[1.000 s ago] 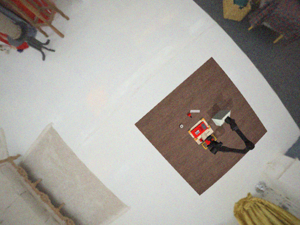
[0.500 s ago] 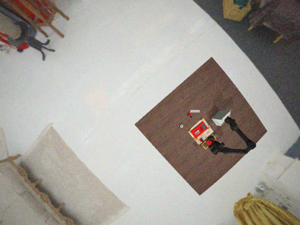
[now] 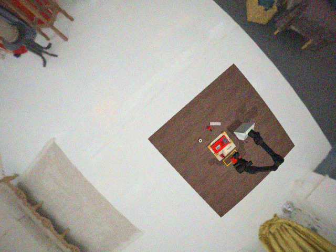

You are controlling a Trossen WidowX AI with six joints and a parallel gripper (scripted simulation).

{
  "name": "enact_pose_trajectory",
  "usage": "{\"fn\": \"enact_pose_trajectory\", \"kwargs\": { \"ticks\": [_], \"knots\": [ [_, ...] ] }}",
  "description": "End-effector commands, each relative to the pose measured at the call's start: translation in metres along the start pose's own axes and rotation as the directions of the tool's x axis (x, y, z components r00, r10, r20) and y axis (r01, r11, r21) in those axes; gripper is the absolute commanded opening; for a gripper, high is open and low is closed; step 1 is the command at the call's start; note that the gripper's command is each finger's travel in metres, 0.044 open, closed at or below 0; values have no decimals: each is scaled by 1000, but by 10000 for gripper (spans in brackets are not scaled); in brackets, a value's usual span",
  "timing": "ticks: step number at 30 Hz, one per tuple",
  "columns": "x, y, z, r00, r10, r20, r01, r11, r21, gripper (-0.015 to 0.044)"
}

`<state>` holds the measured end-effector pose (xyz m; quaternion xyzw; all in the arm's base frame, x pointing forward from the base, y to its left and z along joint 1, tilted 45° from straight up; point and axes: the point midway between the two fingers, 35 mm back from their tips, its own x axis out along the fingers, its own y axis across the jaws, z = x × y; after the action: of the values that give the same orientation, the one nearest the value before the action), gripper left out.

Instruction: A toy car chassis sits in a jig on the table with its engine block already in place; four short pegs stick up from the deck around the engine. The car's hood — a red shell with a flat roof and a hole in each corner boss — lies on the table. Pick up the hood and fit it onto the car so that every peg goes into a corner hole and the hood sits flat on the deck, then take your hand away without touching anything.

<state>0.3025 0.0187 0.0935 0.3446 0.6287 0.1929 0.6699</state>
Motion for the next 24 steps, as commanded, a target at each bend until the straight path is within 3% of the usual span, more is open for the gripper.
{"fn": "enact_pose_trajectory", "kwargs": {
  "ticks": [1,24],
  "knots": [
    [-7,2,2,1000,-1,5,1,1000,-10,0],
    [-10,-94,50,1000,-17,8,17,1000,-10,0]
  ]
}}
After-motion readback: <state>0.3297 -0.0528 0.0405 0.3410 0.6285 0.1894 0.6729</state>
